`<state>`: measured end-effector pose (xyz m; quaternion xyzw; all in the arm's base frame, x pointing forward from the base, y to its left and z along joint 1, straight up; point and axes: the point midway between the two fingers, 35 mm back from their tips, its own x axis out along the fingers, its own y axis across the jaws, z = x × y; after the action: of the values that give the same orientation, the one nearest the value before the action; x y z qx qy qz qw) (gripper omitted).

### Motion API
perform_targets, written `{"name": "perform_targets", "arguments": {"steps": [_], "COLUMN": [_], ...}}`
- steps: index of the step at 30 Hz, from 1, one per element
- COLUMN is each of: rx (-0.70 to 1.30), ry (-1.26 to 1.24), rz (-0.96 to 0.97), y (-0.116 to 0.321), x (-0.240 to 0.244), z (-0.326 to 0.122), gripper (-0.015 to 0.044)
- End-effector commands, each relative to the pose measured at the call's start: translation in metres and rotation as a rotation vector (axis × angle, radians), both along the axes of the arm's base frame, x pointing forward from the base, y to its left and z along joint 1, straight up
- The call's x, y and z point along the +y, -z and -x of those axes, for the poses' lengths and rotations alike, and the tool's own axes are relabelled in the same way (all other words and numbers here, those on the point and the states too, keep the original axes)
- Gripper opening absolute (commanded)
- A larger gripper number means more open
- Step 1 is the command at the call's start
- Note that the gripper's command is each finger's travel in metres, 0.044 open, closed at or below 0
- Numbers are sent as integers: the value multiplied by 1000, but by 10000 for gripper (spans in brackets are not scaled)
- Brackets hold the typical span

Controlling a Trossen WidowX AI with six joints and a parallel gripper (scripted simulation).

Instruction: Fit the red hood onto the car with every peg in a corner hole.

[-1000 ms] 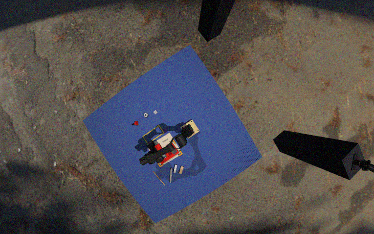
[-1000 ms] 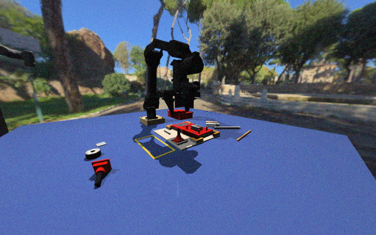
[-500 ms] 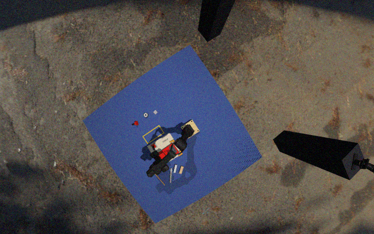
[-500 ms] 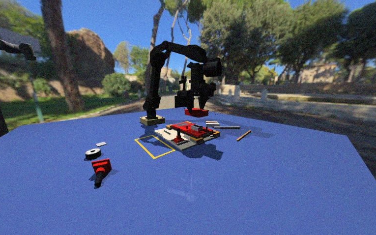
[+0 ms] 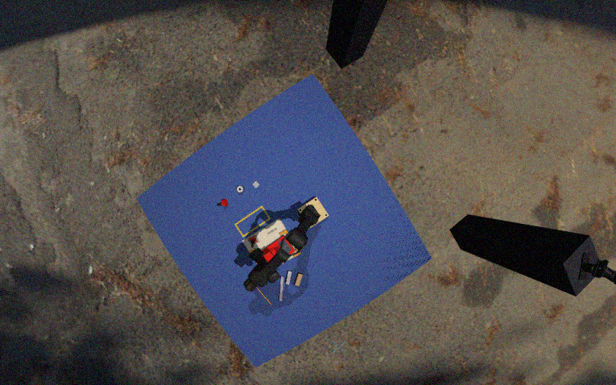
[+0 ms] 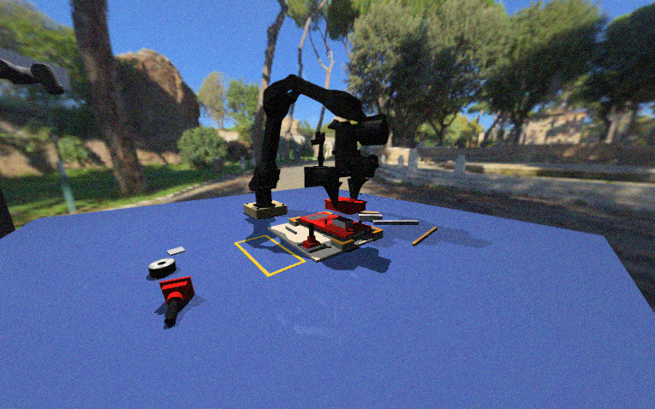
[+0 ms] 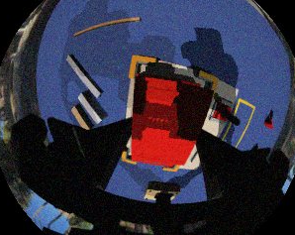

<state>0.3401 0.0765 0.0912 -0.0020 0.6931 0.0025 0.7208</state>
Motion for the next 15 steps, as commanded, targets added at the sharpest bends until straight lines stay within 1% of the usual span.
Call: {"name": "perform_targets", "arguments": {"steps": [1, 15], "rx": [13, 13], "ry": [6, 6], "rz": [1, 1], "y": [21, 24], "x": [1, 0], "z": [2, 3], "gripper": [0, 0]}}
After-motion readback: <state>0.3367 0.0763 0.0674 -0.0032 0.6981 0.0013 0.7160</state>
